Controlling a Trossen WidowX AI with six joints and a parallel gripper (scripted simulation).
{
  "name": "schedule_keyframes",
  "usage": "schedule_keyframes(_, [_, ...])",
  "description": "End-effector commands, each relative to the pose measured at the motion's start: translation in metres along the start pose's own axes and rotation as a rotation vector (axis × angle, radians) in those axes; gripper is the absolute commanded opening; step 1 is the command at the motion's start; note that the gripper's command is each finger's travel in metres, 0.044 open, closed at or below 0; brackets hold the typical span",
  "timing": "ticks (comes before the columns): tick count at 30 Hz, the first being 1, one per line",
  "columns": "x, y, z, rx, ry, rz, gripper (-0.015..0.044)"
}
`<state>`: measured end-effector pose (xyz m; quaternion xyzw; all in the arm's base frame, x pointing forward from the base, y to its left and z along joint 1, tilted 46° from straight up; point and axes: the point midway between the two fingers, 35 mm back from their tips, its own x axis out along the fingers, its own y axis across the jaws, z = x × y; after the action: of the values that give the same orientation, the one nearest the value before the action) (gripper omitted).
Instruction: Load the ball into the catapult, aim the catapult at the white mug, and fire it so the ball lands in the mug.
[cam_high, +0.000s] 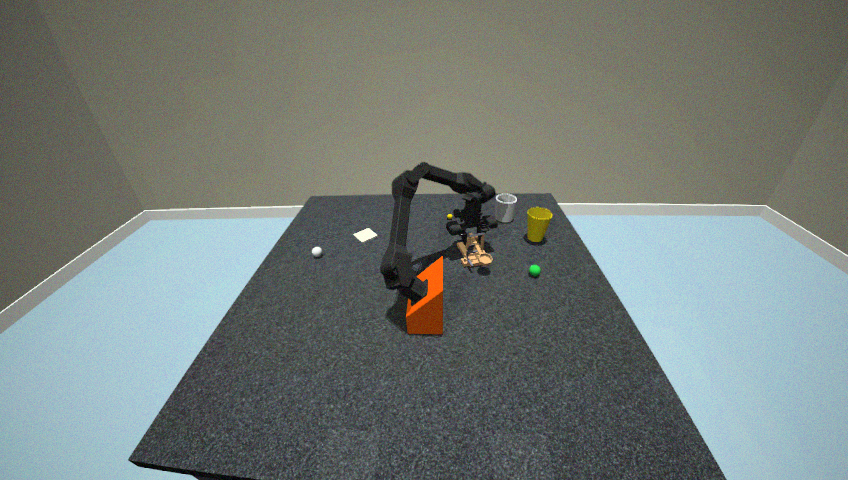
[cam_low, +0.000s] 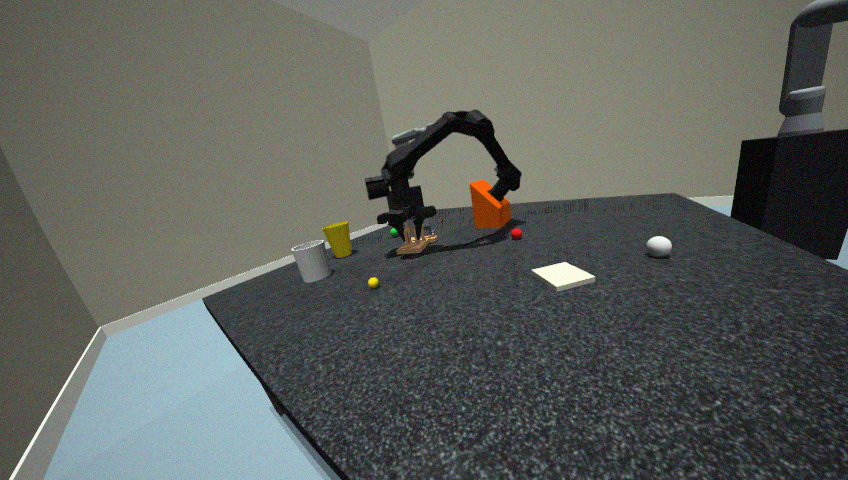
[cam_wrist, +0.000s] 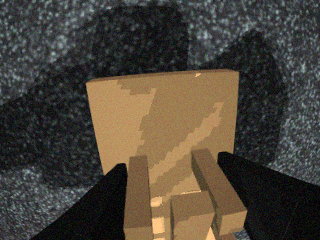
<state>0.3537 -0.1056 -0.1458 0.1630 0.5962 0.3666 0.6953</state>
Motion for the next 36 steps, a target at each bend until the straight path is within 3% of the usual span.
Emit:
schedule_keyframes(1, [-0.001, 0.000, 0.000, -0.002, -0.002, 0.000, 0.0026])
schedule_keyframes(14, [-0.001, 0.000, 0.000, -0.002, -0.002, 0.000, 0.0368])
schedule_keyframes(17, [-0.024, -0.002, 0.002, -0.001, -0.001, -0.002, 0.0440])
schedule_keyframes(22, [-0.098, 0.000, -0.002, 0.001, 0.002, -0.003, 0.0440])
schedule_keyframes(36, [-0.086, 0.000, -0.002, 0.005, -0.013, -0.011, 0.0440])
